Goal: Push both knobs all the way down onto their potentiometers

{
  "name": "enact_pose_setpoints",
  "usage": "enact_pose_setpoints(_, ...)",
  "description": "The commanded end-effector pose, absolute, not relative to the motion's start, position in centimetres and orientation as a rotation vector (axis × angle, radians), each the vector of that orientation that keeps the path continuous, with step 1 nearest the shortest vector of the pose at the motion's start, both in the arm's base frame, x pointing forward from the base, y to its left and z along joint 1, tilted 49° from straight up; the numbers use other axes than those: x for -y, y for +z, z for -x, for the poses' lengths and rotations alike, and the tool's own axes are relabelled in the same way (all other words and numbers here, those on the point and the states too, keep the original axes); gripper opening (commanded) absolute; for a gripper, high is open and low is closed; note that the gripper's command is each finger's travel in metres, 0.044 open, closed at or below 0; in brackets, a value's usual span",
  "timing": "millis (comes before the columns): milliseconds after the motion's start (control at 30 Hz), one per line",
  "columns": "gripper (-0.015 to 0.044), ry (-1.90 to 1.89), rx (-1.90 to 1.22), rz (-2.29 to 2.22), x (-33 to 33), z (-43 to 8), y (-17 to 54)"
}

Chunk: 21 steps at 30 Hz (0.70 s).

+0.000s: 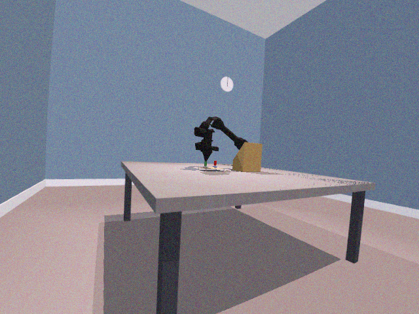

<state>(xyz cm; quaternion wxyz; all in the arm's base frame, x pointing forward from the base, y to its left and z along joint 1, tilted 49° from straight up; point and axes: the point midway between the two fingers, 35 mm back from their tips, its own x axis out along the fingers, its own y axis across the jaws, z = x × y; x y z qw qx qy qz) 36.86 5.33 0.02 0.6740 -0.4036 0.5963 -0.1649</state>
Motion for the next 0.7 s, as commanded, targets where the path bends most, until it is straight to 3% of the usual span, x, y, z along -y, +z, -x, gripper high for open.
enact_pose_setpoints(0, 0.0000, -0.412, -1.360, 0.885, -3.6, -37.5, -1.1)
enact_pose_setpoints(667, 0.0000, -0.410, -1.360, 0.883, -5.9, -36.9, 0.9)
